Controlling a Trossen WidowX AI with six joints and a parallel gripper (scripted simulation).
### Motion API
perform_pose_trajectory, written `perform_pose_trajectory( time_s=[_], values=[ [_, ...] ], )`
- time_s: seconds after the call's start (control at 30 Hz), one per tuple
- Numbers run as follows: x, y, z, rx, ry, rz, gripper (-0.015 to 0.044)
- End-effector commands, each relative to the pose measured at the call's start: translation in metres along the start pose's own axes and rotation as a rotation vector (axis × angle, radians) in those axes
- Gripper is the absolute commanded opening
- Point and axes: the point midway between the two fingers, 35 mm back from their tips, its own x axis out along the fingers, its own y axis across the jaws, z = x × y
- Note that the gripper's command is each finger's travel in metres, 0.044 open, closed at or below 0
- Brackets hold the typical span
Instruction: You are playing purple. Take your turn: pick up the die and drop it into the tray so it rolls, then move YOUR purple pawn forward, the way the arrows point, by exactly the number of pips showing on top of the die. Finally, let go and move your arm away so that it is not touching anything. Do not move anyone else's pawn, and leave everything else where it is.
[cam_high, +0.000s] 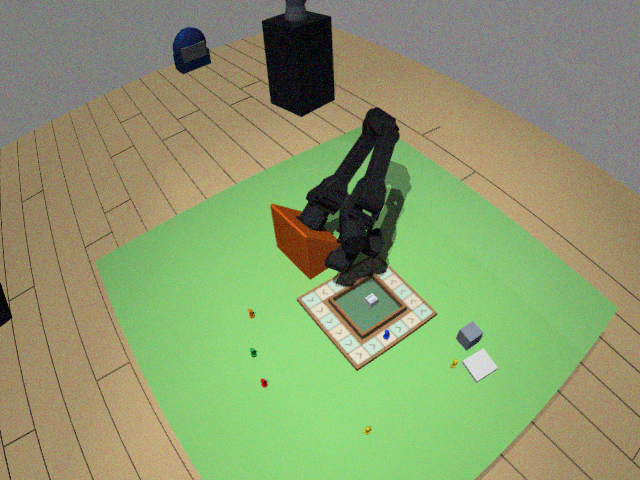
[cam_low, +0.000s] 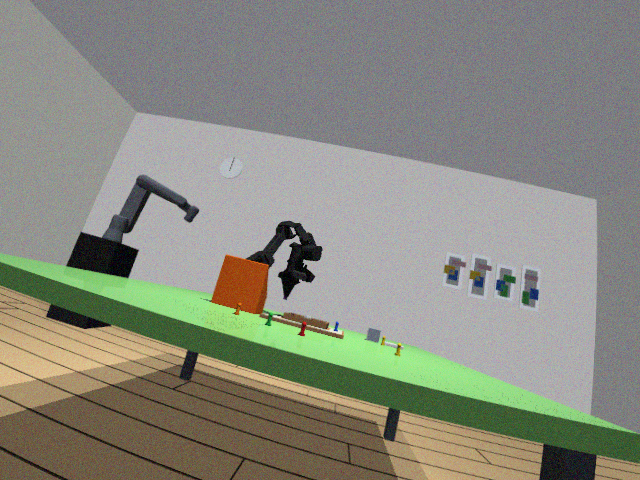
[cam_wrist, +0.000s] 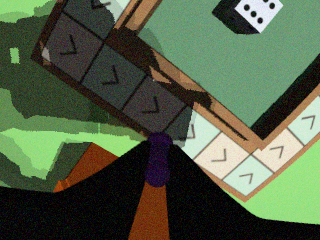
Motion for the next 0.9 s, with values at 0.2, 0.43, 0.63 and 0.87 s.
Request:
perform_pose_trajectory(
  time_s=[0.2,0.43,0.63,0.87],
  values=[
    [-0.052,0.004,-0.004,-0.016,-0.007,0.001,0.0],
    [-0.06,0.001,-0.003,-0.018,-0.009,0.005,0.0],
    [-0.058,-0.022,0.007,-0.018,-0.009,0.003,0.0],
    [-0.053,-0.049,0.018,-0.02,-0.01,0.001,0.0]
  ],
)
